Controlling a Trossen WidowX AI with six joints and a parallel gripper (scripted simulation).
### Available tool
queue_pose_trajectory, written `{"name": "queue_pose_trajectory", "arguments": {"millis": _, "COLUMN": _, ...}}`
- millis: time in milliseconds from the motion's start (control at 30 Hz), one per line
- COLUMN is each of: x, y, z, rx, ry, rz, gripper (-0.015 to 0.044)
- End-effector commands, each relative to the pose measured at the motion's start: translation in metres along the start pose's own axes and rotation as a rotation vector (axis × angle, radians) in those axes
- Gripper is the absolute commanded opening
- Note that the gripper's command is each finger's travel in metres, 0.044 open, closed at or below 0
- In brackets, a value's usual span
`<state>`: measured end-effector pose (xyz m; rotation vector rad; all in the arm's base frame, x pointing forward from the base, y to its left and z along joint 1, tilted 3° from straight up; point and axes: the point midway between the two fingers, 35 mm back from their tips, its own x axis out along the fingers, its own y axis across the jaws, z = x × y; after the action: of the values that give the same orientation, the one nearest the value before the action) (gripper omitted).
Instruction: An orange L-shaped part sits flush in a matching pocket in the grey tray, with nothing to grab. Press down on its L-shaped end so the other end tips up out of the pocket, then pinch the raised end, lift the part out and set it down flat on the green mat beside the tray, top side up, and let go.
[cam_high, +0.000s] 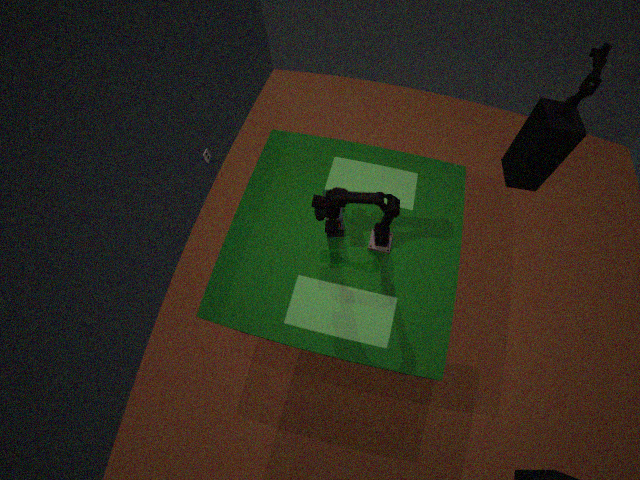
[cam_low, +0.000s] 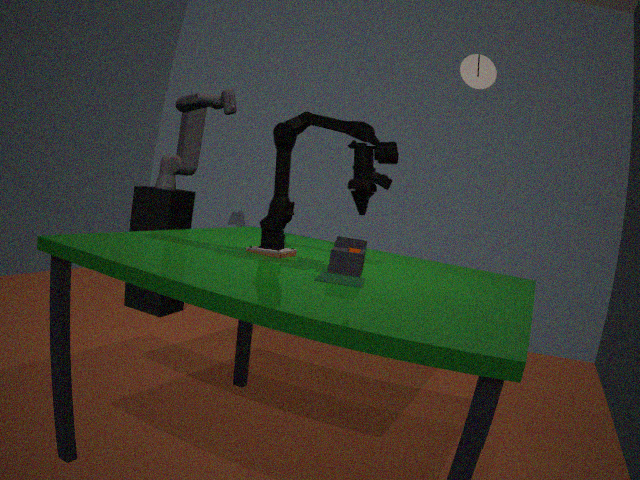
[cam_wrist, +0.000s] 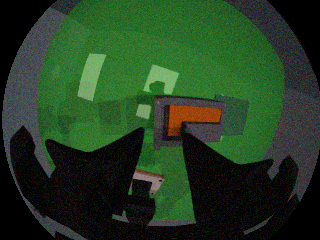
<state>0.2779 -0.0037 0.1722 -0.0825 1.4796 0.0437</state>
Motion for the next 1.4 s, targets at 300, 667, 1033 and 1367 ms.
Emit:
{"name": "queue_pose_trajectory", "arguments": {"millis": 300, "x": 0.045, "y": -0.001, "z": -0.014, "rx": -0.095, "ry": 0.119, "rz": 0.032, "gripper": 0.018}}
{"name": "queue_pose_trajectory", "arguments": {"millis": 667, "x": 0.091, "y": 0.001, "z": -0.023, "rx": -0.095, "ry": 0.119, "rz": 0.032, "gripper": 0.018}}
{"name": "queue_pose_trajectory", "arguments": {"millis": 1033, "x": 0.107, "y": 0.001, "z": -0.024, "rx": -0.095, "ry": 0.119, "rz": 0.032, "gripper": 0.018}}
{"name": "queue_pose_trajectory", "arguments": {"millis": 1367, "x": 0.123, "y": 0.002, "z": -0.026, "rx": -0.095, "ry": 0.119, "rz": 0.032, "gripper": 0.018}}
